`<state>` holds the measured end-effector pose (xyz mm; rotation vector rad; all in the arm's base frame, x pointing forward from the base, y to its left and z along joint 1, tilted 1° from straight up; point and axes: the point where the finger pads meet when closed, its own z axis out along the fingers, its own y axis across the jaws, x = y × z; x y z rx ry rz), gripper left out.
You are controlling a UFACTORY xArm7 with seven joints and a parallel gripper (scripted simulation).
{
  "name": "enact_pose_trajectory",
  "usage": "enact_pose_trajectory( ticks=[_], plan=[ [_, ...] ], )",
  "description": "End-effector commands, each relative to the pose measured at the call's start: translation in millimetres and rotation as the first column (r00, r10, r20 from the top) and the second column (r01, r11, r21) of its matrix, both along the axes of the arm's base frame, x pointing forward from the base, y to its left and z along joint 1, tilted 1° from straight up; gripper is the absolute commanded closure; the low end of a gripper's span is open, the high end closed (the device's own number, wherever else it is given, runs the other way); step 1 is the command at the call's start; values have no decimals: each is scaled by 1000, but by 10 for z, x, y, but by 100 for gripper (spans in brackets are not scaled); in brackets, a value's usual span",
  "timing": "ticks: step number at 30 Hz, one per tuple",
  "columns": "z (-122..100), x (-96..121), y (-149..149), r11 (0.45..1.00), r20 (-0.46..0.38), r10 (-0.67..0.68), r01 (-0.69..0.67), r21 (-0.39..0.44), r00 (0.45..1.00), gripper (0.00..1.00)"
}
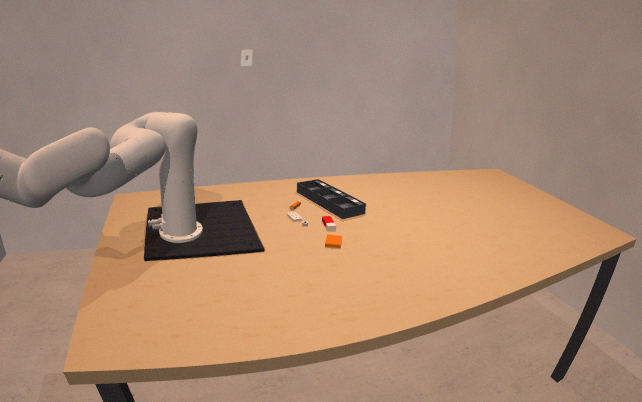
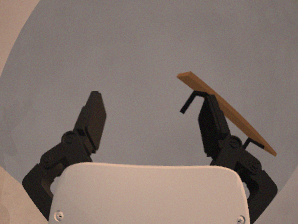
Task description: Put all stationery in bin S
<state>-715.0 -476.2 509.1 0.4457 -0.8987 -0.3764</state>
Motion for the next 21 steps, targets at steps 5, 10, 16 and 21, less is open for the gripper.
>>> enact_pose_trajectory(
  ticks=[5, 10, 16, 21],
  plan=[
    [40, 8, 13, 1000, -4, -1, 1, -4, 1000, 0],
    [40, 8, 13, 1000, -4, -1, 1, -4, 1000, 0],
    [40, 8, 13, 1000, -4, -1, 1, -4, 1000, 0],
    [-293, 8, 3, 1000, -5, -1, 1, -4, 1000, 93]
  ],
)
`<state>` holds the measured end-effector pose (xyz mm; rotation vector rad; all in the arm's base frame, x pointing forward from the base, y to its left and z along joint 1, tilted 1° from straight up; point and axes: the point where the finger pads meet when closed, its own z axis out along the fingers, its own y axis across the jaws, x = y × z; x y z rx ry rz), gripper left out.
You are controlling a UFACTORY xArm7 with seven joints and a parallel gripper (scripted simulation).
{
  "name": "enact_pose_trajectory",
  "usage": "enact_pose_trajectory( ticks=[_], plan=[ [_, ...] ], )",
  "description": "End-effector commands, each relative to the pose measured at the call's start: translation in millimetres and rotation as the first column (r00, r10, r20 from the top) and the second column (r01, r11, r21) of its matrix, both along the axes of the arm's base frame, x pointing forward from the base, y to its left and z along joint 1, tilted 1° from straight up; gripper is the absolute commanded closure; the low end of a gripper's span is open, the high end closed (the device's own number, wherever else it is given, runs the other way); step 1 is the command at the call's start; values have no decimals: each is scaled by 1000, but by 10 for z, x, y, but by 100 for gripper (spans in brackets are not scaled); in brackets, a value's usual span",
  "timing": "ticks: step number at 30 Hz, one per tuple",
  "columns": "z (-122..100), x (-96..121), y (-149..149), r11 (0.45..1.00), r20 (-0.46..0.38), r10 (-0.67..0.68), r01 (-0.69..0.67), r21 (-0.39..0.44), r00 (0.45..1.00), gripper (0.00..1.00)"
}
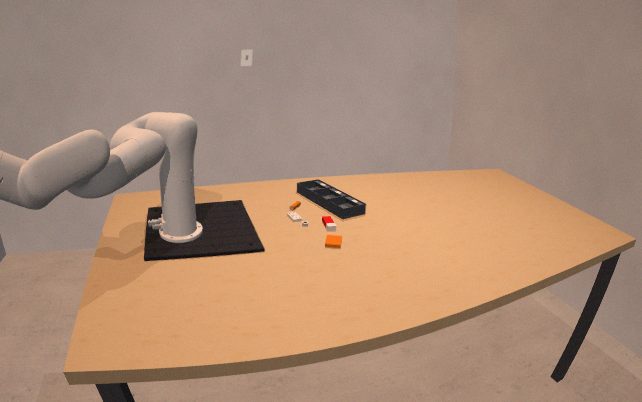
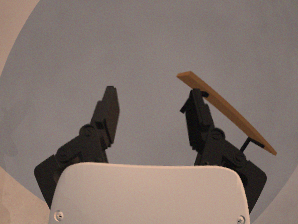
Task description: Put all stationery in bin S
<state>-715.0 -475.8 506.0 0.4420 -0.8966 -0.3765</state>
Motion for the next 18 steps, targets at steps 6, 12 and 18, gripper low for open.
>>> enact_pose_trajectory(
  ticks=[6, 12, 18],
  plan=[
    [-761, 9, -16, 1000, -2, 0, 0, -1, 1000, 93],
    [-1158, 7, -29, 1000, -2, 0, 0, -1, 1000, 93],
    [-1621, 5, -48, 1000, 2, 1, -1, 3, 1000, 93]
  ],
)
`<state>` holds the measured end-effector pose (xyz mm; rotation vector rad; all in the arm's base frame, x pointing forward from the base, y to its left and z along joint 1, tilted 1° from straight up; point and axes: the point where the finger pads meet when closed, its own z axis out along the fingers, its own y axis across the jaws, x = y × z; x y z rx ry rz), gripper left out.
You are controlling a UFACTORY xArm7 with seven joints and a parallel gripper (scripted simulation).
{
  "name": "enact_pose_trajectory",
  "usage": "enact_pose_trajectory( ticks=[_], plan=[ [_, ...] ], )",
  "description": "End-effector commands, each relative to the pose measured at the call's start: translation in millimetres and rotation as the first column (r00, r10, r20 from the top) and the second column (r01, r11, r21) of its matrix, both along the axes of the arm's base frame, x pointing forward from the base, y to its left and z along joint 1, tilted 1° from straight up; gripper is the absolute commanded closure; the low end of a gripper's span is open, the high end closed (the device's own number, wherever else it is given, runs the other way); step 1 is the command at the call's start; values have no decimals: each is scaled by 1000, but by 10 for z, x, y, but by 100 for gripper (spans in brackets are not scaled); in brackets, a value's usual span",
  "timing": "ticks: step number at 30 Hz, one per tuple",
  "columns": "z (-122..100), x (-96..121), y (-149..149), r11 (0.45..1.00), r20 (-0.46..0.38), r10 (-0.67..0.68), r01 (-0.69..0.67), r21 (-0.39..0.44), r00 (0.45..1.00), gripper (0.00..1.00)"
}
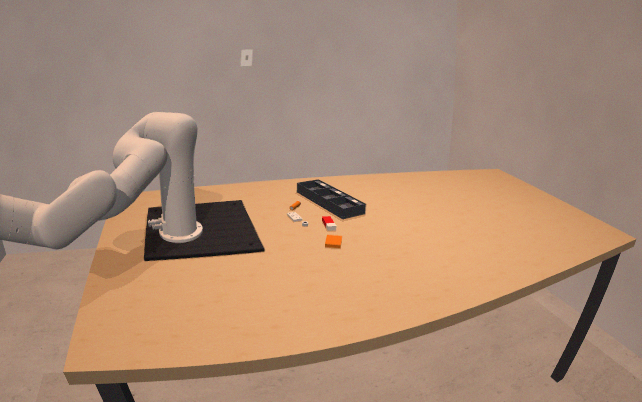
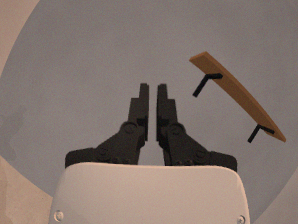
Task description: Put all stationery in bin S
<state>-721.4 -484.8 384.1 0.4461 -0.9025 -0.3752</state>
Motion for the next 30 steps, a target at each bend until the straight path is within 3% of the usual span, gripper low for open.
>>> enact_pose_trajectory(
  ticks=[1, 7, 8, 10, 12, 18, 29, 30],
  plan=[
    [-454, 65, 38, 1000, -4, 0, 0, 0, 1000, 93],
    [-919, 61, 23, 1000, -4, 0, 0, 0, 1000, 93],
    [-866, 75, 35, 1000, -21, -1, 1, -21, 1000, 93],
    [-1096, 72, 26, 1000, -16, -1, 1, -15, 1000, 93],
    [-1096, 72, 26, 1000, -16, -1, 1, -15, 1000, 93],
    [-1568, 68, 10, 1000, -12, -1, 1, -8, 1000, 93],
    [-1585, 70, 12, 1000, -11, -1, 1, -7, 1000, 93],
    [-1616, 149, 46, 999, 1, 21, -21, 40, 1000, 93]
  ],
)
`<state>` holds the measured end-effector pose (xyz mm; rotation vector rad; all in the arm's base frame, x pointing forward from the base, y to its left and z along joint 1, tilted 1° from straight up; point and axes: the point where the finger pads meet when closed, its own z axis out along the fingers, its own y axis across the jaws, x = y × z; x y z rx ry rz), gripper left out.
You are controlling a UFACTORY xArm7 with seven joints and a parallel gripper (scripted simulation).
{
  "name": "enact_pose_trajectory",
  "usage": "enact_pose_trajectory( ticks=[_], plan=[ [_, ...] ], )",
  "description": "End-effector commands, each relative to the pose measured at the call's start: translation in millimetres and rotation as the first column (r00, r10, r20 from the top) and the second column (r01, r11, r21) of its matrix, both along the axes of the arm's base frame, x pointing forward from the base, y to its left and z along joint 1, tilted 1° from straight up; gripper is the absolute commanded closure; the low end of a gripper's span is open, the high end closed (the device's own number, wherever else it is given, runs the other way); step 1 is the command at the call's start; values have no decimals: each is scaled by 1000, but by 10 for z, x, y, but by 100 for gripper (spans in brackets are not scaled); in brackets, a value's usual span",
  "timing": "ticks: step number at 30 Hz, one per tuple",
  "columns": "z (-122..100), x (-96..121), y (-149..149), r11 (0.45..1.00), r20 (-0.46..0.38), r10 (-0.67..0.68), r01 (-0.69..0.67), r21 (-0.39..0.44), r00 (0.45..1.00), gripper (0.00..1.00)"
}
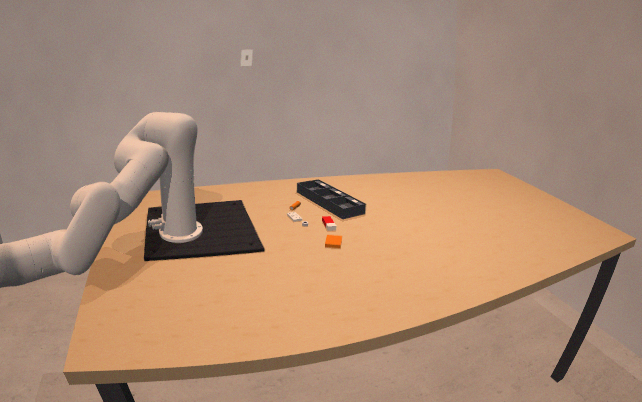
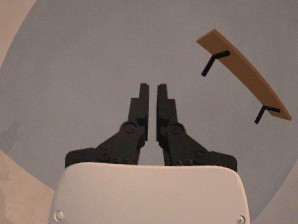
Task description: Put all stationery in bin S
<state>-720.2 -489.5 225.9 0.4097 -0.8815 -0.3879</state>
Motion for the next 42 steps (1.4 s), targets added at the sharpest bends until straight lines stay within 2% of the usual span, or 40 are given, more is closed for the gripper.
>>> enact_pose_trajectory(
  ticks=[1, 4, 5, 6, 14, 16, 19, 23, 26, 29, 31, 33, 40, 42],
  plan=[
    [47, 123, 113, 999, -6, 11, -11, 46, 1000, 93],
    [397, 77, 174, 997, -125, -77, 75, -21, 989, 93],
    [359, 75, 205, 994, -151, -106, 102, -31, 983, 93],
    [447, 95, 253, 992, -174, -126, 120, -45, 977, 93],
    [1073, -61, 380, 992, -175, -127, 120, -46, 976, 93],
    [1073, -61, 380, 992, -175, -127, 120, -46, 976, 93],
    [1312, -104, 441, 992, -175, -127, 120, -46, 976, 93],
    [1330, -107, 445, 992, -175, -127, 120, -46, 976, 93],
    [1562, -27, 597, 975, -278, -223, 206, -88, 934, 93],
    [1789, 10, 713, 966, -314, -258, 236, -105, 914, 93],
    [1937, -22, 751, 965, -320, -263, 241, -109, 910, 93],
    [1937, -22, 751, 965, -320, -263, 241, -109, 910, 93],
    [2467, -28, 959, 964, -320, -264, 241, -109, 910, 93],
    [2528, -23, 986, 964, -320, -264, 241, -109, 910, 93]
  ],
)
